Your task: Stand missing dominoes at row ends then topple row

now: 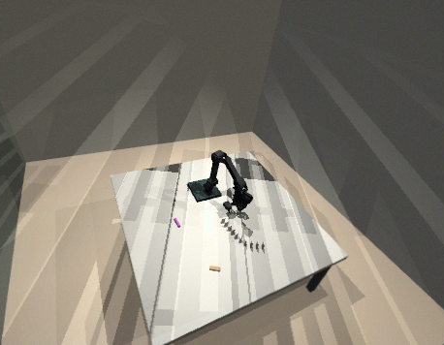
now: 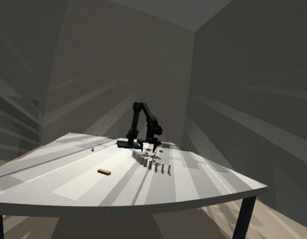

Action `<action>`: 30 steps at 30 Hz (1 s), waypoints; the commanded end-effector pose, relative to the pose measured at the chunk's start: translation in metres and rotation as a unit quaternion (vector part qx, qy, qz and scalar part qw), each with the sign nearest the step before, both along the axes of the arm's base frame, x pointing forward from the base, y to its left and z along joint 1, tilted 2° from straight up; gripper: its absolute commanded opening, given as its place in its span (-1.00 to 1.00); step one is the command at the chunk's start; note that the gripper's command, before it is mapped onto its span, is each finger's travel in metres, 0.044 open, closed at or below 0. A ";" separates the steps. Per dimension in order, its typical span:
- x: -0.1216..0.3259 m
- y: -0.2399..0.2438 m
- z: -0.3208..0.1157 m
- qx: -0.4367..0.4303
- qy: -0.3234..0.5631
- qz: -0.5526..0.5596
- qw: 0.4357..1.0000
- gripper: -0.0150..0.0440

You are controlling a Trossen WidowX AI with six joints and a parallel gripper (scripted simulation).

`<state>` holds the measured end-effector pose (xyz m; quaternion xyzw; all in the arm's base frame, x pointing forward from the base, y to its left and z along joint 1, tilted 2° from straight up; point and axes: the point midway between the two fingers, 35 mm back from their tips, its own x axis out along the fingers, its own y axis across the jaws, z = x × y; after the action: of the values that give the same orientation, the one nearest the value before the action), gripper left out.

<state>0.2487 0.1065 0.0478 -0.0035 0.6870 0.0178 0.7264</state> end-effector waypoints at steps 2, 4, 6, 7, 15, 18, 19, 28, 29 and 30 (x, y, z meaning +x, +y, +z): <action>0.000 -0.001 -0.010 -0.003 0.001 -0.003 1.000 1.00; 0.000 -0.001 -0.013 -0.003 0.001 -0.003 1.000 1.00; 0.000 -0.001 -0.016 -0.003 0.001 -0.003 1.000 1.00; 0.000 -0.001 -0.017 -0.003 0.001 -0.003 1.000 1.00; 0.000 -0.001 -0.019 -0.003 0.001 -0.003 1.000 1.00; 0.000 -0.001 -0.019 -0.003 0.001 -0.003 1.000 0.73; 0.000 -0.001 -0.019 -0.003 0.001 -0.003 1.000 0.64; 0.000 -0.001 -0.019 -0.003 0.001 -0.003 1.000 -0.16; 0.000 -0.001 -0.019 -0.003 0.001 -0.003 1.000 -0.25; 0.000 -0.001 -0.019 -0.003 0.001 -0.003 1.000 -0.33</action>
<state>0.2483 0.1058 0.0292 -0.0037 0.6884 0.0165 0.7252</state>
